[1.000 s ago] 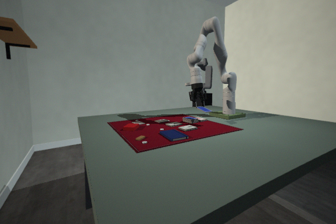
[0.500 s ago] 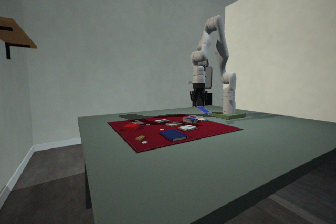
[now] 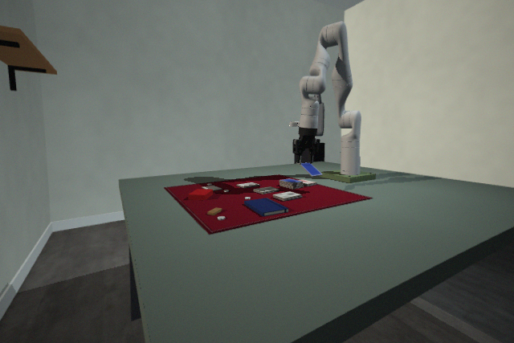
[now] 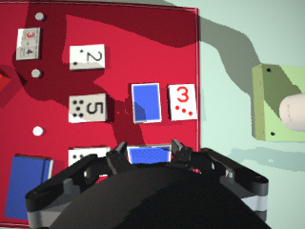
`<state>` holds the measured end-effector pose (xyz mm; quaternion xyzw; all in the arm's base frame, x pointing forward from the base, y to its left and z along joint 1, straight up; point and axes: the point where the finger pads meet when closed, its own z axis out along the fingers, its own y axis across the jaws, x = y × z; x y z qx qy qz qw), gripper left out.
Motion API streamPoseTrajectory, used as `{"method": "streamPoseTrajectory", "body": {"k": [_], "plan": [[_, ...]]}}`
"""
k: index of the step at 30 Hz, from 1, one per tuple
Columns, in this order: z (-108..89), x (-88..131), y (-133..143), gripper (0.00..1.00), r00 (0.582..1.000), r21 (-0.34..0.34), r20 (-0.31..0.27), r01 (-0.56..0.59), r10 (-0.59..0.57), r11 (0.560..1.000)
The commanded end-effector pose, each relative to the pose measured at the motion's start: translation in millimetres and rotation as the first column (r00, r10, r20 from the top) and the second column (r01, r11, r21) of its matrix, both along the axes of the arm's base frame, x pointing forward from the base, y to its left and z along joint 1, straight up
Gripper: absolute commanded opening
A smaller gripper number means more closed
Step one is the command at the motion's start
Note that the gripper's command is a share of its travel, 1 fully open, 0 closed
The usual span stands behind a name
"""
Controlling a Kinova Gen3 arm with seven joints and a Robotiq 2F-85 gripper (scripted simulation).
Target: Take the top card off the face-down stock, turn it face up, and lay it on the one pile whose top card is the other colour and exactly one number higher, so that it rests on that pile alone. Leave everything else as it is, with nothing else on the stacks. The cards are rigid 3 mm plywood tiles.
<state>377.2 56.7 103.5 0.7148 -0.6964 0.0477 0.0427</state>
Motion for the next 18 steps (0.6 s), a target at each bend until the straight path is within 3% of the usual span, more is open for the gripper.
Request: {"method": "streamPoseTrajectory", "body": {"k": [1,6,8,18], "plan": [[-1.0,-1.2,11.7,0.71,1.000,-0.029,-0.001,-0.028,0.028,0.999],[-1.1,-1.1,12.9,0.71,1.000,-0.102,0.000,-0.028,0.028,0.994],[-1.1,-1.1,12.9,0.71,1.000,-0.102,0.000,-0.028,0.028,0.994],[-2.0,-1.2,15.8,0.71,1.000,-0.276,0.003,-0.025,0.027,0.961]]}}
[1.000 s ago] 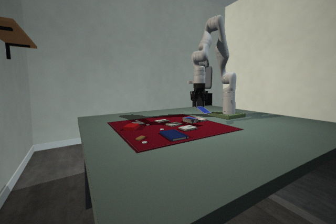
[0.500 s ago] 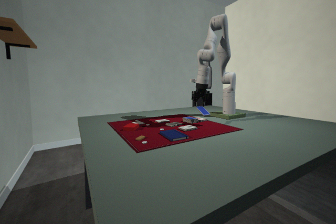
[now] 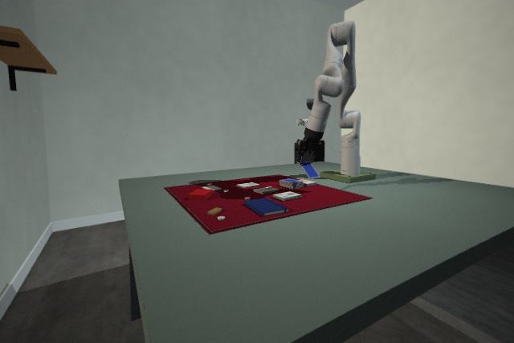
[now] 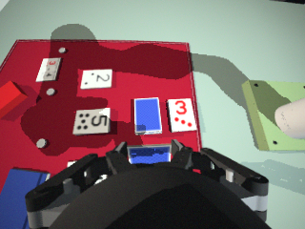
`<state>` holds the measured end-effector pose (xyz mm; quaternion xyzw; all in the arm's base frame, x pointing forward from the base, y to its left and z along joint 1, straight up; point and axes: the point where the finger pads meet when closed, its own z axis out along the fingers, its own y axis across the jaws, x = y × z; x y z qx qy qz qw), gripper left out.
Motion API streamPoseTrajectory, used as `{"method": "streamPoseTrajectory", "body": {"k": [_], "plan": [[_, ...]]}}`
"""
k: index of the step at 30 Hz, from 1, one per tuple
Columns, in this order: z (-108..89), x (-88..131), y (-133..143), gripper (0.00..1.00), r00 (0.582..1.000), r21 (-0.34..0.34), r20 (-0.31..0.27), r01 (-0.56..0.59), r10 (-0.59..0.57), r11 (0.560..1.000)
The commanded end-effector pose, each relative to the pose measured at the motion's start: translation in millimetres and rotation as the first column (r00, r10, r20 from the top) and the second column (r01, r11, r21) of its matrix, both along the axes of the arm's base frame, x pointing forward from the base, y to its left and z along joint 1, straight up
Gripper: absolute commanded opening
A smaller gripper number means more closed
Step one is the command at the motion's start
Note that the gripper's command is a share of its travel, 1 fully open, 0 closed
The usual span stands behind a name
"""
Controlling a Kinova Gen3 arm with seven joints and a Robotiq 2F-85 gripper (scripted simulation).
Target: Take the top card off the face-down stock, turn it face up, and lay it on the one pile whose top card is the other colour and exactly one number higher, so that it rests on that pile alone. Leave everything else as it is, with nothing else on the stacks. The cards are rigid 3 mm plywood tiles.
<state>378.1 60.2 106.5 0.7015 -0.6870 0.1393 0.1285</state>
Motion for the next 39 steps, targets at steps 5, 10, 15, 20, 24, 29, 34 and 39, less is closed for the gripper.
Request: {"method": "streamPoseTrajectory", "body": {"k": [5,10,15,20,24,29,34,39], "plan": [[-6.0,-2.2,14.0,0.71,1.000,-0.141,-0.010,-0.030,0.029,0.990],[-6.6,-2.2,15.1,0.71,1.000,-0.214,-0.008,-0.029,0.028,0.976],[-7.9,-2.2,16.6,0.71,1.000,-0.325,-0.007,-0.027,0.026,0.945],[-9.1,-2.2,17.9,0.71,1.000,-0.425,-0.005,-0.025,0.025,0.905],[-9.6,-2.2,18.4,0.71,1.000,-0.461,-0.004,-0.024,0.024,0.887],[-10.9,-2.3,19.4,0.71,1.000,-0.544,-0.002,-0.021,0.024,0.839],[-12.1,-2.3,20.2,0.71,1.000,-0.614,-0.001,-0.019,0.023,0.789],[-13.2,-2.3,20.9,0.71,1.000,-0.673,0.001,-0.016,0.023,0.740]]}}
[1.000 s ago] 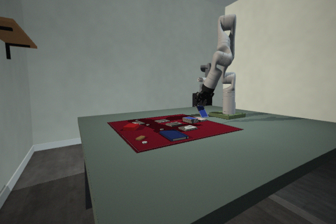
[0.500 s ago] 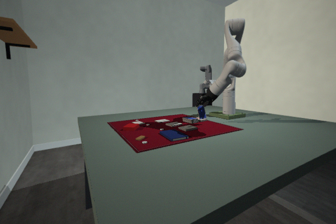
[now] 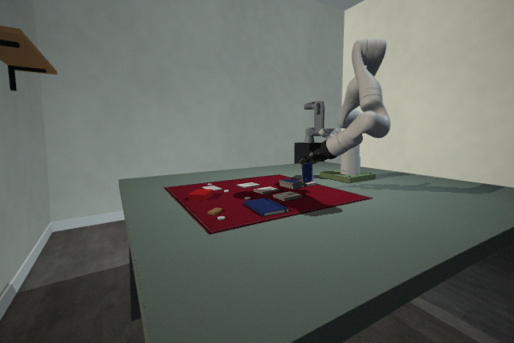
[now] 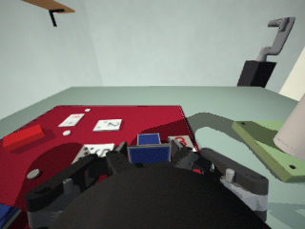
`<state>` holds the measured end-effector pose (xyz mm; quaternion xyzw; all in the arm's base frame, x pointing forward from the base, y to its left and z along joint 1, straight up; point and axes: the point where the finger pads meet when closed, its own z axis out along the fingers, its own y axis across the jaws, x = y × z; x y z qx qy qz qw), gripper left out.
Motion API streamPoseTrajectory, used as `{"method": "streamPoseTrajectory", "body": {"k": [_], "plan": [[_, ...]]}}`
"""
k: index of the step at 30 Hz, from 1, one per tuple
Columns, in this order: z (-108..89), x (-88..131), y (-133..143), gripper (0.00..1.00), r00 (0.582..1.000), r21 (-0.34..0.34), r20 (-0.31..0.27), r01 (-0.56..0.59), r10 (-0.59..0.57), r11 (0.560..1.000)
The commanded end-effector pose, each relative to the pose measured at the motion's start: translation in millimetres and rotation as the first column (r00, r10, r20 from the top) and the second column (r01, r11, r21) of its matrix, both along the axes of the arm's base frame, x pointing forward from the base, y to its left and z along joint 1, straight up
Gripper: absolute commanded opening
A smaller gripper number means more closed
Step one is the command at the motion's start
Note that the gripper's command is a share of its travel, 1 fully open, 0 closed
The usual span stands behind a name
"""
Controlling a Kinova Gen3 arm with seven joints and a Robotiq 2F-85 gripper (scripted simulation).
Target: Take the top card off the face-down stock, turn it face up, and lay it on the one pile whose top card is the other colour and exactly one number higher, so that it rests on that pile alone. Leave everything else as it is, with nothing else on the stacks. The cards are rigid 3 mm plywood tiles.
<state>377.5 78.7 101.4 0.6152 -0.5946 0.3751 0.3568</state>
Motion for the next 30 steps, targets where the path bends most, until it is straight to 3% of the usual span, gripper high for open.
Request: {"method": "streamPoseTrajectory", "body": {"k": [1,17,30], "plan": [[-8.2,-1.7,2.4,0.71,1.000,-0.031,-0.012,-0.009,0.008,0.999],[-10.8,-1.7,3.5,0.71,1.000,-0.195,-0.007,-0.007,0.006,0.981],[-11.8,-1.7,3.7,0.71,1.000,-0.254,-0.005,-0.006,0.005,0.967]]}}
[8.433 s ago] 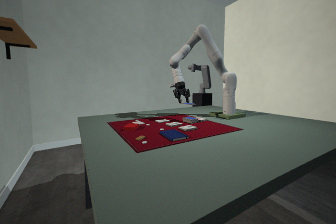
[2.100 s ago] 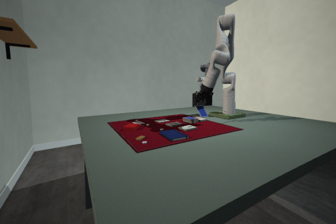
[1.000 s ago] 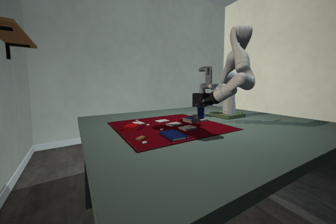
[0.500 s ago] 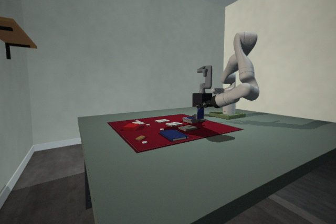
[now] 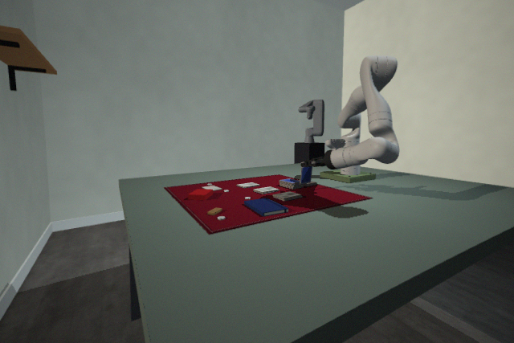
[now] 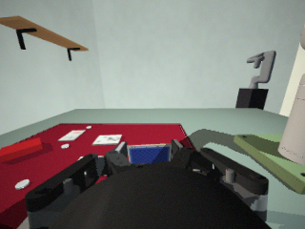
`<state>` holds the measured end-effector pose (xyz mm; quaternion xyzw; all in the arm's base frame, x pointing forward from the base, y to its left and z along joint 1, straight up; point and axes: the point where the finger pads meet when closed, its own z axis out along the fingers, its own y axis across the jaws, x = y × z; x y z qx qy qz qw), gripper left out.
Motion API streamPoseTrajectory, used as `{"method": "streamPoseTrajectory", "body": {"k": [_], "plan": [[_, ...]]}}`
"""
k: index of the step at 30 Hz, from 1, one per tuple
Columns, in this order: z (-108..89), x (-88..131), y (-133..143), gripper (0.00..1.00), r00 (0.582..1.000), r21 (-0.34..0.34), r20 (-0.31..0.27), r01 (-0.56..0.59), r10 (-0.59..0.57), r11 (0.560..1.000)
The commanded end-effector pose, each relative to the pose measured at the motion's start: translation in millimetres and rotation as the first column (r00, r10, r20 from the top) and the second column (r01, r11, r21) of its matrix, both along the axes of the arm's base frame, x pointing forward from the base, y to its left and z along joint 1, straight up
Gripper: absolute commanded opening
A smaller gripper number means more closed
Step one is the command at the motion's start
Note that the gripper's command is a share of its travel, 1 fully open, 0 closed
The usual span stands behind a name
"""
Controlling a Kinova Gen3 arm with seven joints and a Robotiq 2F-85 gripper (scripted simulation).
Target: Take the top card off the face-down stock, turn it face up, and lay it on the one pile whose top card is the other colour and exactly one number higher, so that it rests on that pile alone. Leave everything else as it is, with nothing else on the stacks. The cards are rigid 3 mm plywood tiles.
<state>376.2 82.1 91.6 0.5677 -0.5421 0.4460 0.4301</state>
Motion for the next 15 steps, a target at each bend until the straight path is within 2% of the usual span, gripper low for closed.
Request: {"method": "streamPoseTrajectory", "body": {"k": [1,15], "plan": [[-2.1,-0.4,0.2,0.71,1.000,-0.012,-0.002,-0.002,0.002,1.000],[-2.4,-0.4,0.4,0.71,1.000,-0.030,-0.001,-0.002,0.002,1.000]]}}
